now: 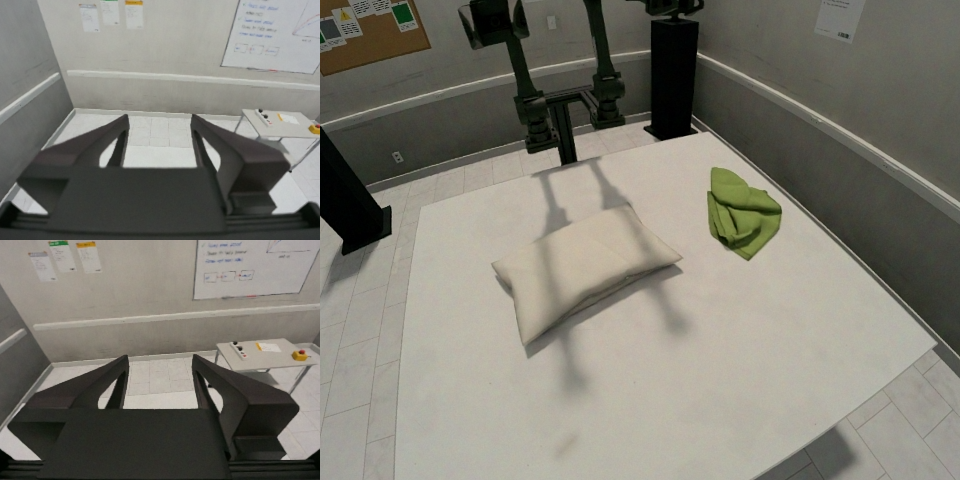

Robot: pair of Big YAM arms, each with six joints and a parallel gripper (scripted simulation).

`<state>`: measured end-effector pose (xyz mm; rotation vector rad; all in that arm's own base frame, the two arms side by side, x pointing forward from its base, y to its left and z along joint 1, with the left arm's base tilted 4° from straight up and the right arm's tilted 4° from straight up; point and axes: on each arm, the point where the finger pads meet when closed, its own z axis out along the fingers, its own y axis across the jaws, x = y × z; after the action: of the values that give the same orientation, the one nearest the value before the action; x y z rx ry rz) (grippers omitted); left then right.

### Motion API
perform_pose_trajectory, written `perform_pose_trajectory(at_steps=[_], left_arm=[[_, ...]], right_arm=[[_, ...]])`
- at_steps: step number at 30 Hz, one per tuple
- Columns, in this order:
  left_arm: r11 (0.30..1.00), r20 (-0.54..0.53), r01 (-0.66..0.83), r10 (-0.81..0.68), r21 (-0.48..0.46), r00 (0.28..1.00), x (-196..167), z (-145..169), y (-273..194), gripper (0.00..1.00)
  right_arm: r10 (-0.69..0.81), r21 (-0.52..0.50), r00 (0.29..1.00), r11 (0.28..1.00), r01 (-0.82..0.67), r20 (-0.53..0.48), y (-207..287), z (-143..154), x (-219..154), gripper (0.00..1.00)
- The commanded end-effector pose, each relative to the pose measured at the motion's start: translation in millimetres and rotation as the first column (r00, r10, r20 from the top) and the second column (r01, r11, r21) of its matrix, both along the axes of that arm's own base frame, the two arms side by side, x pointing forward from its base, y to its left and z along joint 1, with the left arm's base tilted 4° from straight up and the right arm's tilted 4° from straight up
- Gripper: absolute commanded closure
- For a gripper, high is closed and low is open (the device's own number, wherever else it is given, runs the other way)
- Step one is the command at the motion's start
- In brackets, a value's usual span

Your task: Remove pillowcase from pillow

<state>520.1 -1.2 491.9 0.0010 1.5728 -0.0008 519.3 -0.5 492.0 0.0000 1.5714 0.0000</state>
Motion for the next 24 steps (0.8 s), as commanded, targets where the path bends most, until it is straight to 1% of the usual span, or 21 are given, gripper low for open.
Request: perform_pose_trajectory(at_steps=[1, 6, 12, 13, 24], left_arm=[[1.000, 0.026, -0.008, 0.007, 0.008, 1.000, -2, 6, 5, 0.40], [1.000, 0.011, -0.007, 0.007, 0.007, 1.000, -3, 1, 5, 0.40], [1.000, 0.024, -0.008, 0.008, 0.007, 1.000, -5, 8, 5, 0.40], [1.000, 0.039, -0.002, 0.002, 0.003, 0.999, -3, 19, 2, 0.40], [1.000, 0.039, -0.002, 0.002, 0.003, 0.999, -3, 19, 2, 0.40]], right_arm=[[0.013, 0.015, 0.999, 1.000, -0.014, 0.046, 5, 27, -5, 0.40], [0.013, 0.015, 0.999, 1.000, -0.013, 0.049, 5, 28, -5, 0.40], [0.012, 0.015, 0.999, 1.000, -0.013, 0.051, 5, 29, -5, 0.40], [0.008, 0.007, 0.999, 1.000, -0.008, 0.051, 3, 28, -3, 0.40], [0.008, 0.007, 0.999, 1.000, -0.008, 0.051, 3, 28, -3, 0.40]])
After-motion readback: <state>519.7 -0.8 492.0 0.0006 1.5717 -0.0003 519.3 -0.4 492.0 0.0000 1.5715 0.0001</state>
